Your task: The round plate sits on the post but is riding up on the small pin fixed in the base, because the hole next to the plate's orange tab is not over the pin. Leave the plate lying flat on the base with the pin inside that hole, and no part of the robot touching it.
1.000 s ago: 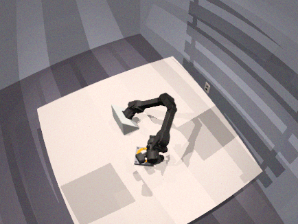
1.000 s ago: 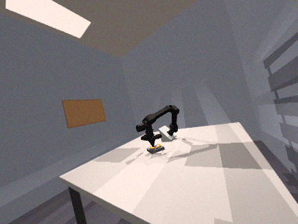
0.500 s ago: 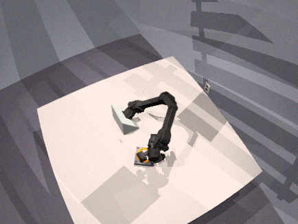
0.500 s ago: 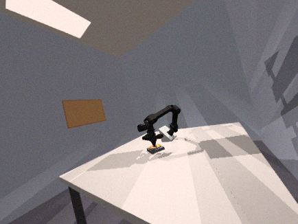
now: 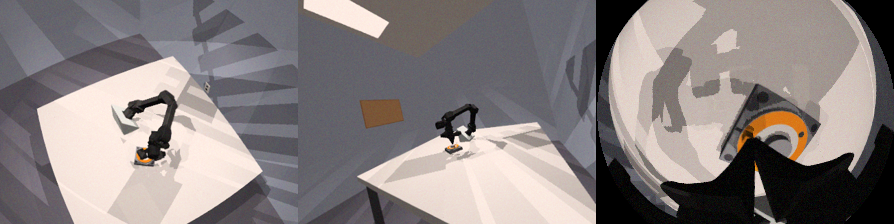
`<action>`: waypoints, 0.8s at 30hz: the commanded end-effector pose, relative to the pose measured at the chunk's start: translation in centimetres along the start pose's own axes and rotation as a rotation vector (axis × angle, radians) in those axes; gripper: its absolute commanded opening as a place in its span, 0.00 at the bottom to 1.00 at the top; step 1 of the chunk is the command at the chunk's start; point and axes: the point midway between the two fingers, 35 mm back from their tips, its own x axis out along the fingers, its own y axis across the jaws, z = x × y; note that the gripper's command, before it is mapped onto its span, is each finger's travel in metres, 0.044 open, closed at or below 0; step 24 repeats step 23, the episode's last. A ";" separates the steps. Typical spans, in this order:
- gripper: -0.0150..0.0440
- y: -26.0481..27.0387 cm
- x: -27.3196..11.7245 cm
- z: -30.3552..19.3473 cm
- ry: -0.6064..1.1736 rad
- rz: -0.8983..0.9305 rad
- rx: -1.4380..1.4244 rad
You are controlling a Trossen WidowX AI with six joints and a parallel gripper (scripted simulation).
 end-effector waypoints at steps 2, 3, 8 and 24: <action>0.25 0.0 -2.0 0.0 -0.001 -0.005 -0.008; 0.25 0.0 -2.0 0.0 -0.001 -0.005 -0.008; 0.25 -0.1 -1.3 0.0 -0.007 -0.002 0.000; 0.25 -0.1 -1.3 0.0 -0.007 -0.002 0.000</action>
